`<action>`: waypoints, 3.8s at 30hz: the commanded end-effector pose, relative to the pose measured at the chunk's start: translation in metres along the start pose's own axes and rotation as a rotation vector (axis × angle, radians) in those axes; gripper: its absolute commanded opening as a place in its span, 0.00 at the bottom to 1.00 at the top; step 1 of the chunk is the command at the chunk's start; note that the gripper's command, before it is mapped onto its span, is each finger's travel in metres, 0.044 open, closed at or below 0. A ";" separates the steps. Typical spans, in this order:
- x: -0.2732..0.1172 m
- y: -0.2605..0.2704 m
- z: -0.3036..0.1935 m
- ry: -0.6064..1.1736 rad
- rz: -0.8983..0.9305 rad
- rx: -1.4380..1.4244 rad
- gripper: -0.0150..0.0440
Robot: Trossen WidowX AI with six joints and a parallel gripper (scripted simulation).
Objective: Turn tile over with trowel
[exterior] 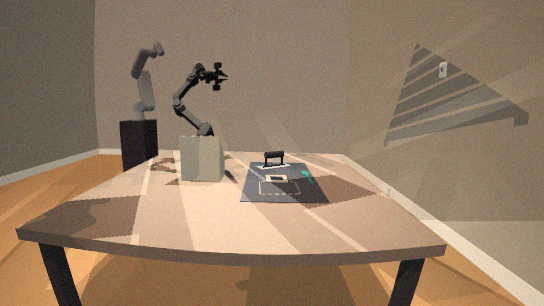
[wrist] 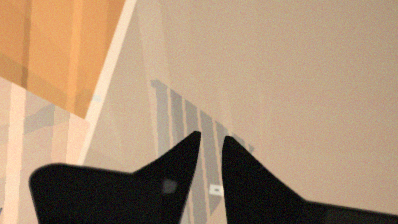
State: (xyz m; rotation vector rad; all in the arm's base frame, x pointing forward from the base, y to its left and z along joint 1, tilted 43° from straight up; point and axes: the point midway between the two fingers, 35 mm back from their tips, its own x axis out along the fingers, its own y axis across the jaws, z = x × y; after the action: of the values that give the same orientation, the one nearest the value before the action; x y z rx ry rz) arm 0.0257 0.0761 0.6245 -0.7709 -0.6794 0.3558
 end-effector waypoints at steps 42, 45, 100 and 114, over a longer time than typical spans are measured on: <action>0.156 0.154 -0.271 0.611 0.557 0.708 0.71; 0.159 0.175 -0.289 0.671 0.609 0.770 0.71; 0.117 0.413 -0.424 1.306 1.069 1.338 0.71; 0.117 0.424 -0.424 1.305 1.070 1.338 0.51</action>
State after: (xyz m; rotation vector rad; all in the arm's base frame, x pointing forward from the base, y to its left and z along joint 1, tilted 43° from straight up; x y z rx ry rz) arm 0.3762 0.2037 0.1428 0.1406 1.2346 0.9744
